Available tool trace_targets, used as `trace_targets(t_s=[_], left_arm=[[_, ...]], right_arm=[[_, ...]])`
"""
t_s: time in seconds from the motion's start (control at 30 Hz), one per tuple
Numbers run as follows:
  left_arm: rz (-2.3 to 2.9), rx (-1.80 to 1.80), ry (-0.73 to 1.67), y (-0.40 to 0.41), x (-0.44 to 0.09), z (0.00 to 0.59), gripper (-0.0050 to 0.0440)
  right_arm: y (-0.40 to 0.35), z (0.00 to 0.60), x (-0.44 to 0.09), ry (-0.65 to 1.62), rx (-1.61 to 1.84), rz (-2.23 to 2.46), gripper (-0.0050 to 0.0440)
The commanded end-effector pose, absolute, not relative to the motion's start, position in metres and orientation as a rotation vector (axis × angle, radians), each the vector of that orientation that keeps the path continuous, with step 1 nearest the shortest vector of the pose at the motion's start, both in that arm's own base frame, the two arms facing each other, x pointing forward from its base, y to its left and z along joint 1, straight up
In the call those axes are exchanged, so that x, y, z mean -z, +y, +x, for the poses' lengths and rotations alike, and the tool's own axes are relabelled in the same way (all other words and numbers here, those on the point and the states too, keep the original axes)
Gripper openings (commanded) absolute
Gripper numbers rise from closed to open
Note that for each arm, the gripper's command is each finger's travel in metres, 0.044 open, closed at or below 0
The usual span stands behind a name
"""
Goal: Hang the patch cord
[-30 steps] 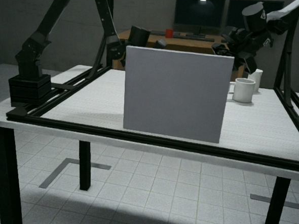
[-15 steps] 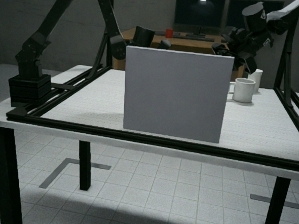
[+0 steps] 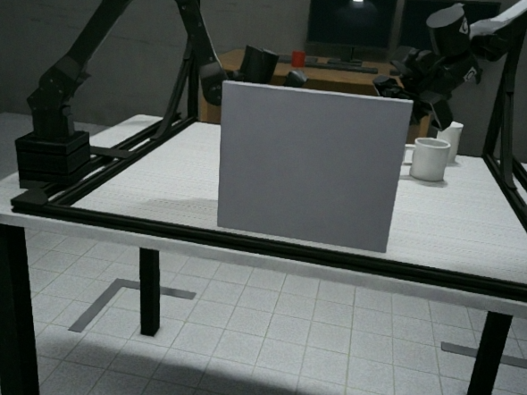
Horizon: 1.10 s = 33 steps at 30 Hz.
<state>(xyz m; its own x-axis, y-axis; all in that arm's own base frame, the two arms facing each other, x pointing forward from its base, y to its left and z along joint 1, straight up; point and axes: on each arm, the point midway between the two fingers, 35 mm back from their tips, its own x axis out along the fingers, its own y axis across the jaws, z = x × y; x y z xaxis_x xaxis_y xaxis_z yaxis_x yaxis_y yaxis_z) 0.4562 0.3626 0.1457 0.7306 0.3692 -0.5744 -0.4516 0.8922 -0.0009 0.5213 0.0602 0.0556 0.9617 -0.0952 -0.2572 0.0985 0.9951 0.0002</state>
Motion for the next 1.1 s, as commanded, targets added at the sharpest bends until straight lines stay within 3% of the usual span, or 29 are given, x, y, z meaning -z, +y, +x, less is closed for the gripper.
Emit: trace_targets(t_s=[0.0, 0.87, 1.07], left_arm=[[-0.128, -0.456, 0.571, 0.3633, -0.1618, 0.4566, 0.0025], [-0.128, -0.456, 0.571, 0.3633, -0.1618, 0.4566, 0.0025], [-0.128, -0.456, 0.571, 0.3633, -0.1618, 0.4566, 0.0025]], right_arm=[[0.0623, 0.5280, -0.0639, 0.240, 0.100, 0.019, 0.0440], [0.0632, 0.5315, -0.0645, 0.239, 0.100, 0.020, 0.0440], [0.0625, 0.5300, -0.0691, 0.232, 0.098, 0.020, 0.0296]])
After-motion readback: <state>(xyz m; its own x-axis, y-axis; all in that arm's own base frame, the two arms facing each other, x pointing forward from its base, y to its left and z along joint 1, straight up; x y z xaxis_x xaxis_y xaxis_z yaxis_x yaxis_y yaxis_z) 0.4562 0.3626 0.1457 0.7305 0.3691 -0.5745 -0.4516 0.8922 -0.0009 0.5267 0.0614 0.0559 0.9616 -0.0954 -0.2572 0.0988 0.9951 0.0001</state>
